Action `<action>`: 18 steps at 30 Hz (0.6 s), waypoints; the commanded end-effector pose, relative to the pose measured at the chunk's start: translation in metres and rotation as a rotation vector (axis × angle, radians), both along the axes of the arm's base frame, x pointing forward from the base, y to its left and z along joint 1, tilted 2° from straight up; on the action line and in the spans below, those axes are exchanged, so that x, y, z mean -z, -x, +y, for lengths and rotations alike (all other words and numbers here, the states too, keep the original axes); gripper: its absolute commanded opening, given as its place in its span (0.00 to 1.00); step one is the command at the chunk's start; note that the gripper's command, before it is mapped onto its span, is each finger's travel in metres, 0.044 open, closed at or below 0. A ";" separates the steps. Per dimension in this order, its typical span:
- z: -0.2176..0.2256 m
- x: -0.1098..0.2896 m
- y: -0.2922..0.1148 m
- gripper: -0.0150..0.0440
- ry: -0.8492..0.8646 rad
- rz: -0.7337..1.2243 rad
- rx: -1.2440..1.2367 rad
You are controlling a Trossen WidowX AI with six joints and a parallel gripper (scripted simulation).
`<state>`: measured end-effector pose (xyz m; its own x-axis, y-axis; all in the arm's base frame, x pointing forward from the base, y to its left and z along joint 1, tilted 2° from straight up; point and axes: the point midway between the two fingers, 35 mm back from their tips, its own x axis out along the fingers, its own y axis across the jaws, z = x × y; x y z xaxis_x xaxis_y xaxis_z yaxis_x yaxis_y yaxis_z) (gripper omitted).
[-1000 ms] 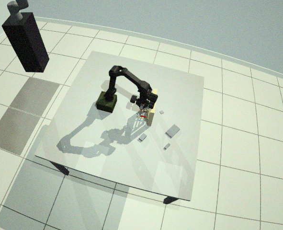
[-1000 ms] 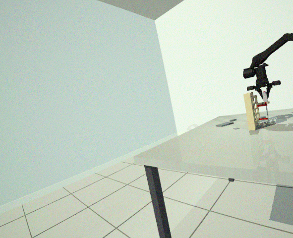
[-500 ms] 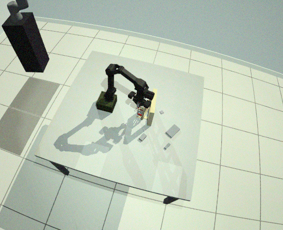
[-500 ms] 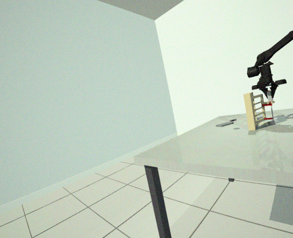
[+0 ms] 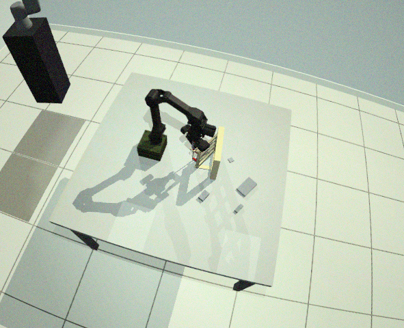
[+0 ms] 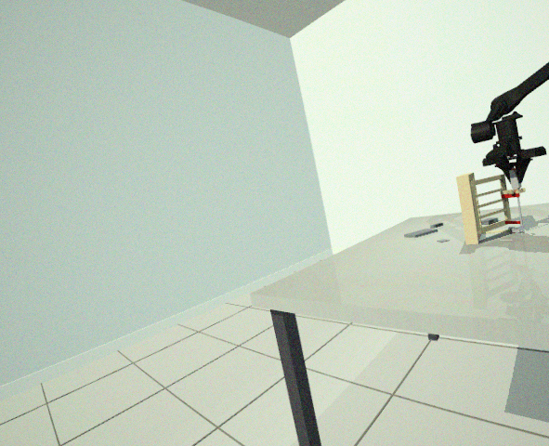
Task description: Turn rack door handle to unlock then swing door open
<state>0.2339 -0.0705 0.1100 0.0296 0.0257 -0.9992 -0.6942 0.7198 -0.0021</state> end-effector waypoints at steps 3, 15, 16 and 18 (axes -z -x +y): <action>0.010 0.000 0.005 0.28 -0.004 -0.005 0.093; 0.033 0.000 0.016 0.28 -0.011 0.000 0.259; 0.035 0.000 0.017 0.28 -0.012 0.000 0.271; 0.039 0.000 0.018 0.28 -0.013 0.001 0.296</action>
<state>0.2157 -0.0355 0.1101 0.0284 0.0289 -0.9992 -0.4908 0.8712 0.0112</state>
